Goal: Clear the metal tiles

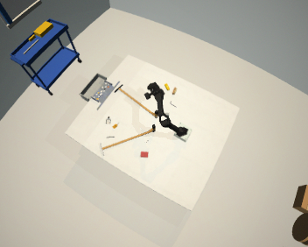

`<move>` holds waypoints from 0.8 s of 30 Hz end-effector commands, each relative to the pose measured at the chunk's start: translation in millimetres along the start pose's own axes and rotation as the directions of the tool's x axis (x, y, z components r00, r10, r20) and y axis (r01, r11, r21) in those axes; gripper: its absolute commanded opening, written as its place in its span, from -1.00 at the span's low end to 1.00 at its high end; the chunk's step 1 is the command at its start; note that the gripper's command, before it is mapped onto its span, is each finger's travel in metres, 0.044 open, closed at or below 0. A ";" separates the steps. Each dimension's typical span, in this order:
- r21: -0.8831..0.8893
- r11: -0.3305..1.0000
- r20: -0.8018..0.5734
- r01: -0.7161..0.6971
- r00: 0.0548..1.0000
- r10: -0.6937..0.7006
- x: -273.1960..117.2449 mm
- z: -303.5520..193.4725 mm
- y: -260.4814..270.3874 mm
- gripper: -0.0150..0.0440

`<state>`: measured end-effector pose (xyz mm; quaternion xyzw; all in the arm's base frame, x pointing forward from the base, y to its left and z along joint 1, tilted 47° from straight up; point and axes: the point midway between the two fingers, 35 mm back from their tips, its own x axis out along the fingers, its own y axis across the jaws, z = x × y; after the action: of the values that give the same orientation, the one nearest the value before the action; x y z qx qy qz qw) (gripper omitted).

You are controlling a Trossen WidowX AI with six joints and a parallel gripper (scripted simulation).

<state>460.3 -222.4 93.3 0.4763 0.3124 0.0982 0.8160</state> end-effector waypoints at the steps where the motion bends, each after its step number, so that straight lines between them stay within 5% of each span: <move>1: -0.002 1.000 -0.034 0.016 0.999 -0.016 15.7 -1.7 -4.3 1.00; 24: -0.024 0.996 -0.251 0.084 0.964 -0.087 102.0 -35.1 -12.3 1.00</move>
<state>512.2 -163.9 37.9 0.4479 0.4195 0.1228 0.7799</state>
